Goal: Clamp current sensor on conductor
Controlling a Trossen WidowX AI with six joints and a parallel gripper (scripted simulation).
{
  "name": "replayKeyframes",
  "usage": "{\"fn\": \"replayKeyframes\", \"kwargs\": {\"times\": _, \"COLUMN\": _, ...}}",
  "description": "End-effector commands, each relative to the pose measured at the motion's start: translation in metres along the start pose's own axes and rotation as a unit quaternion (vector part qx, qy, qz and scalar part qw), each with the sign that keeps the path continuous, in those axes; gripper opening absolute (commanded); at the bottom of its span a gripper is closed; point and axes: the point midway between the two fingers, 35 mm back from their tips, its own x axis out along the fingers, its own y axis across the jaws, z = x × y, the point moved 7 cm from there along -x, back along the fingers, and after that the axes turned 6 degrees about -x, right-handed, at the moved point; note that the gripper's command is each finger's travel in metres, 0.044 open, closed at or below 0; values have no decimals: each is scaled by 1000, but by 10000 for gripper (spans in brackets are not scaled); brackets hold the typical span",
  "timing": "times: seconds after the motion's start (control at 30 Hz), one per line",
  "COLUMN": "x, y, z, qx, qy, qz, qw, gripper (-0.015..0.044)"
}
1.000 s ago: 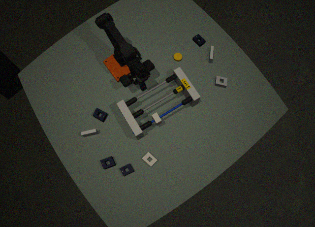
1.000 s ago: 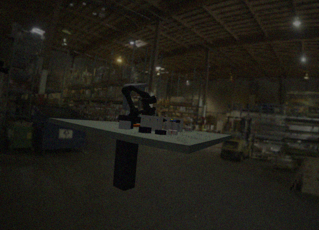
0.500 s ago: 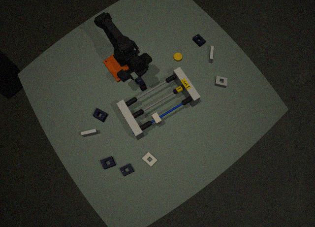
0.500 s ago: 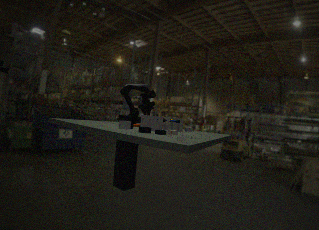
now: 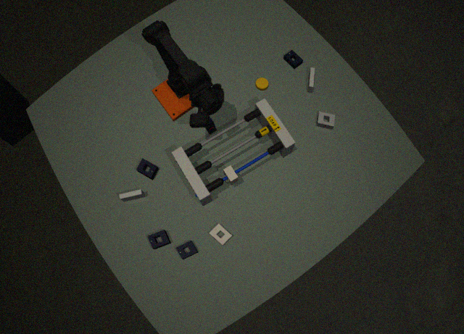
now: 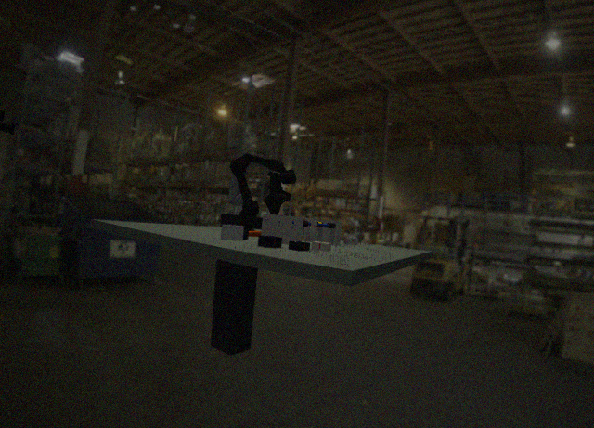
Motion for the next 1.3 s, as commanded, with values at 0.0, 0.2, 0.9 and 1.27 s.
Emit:
{"fn": "replayKeyframes", "kwargs": {"times": 0.0, "x": -3, "y": -18, "z": 11, "qx": -308, "qy": 9, "qz": 44, "qw": 950, "gripper": 320}}
{"fn": "replayKeyframes", "kwargs": {"times": 0.2, "x": -3, "y": -18, "z": 11, "qx": -308, "qy": 9, "qz": 44, "qw": 950, "gripper": 320}}
{"fn": "replayKeyframes", "kwargs": {"times": 0.9, "x": 27, "y": -17, "z": 11, "qx": -308, "qy": 9, "qz": 44, "qw": 950, "gripper": 320}}
{"fn": "replayKeyframes", "kwargs": {"times": 1.27, "x": 45, "y": -15, "z": 9, "qx": -308, "qy": 10, "qz": 44, "qw": 950, "gripper": 320}}
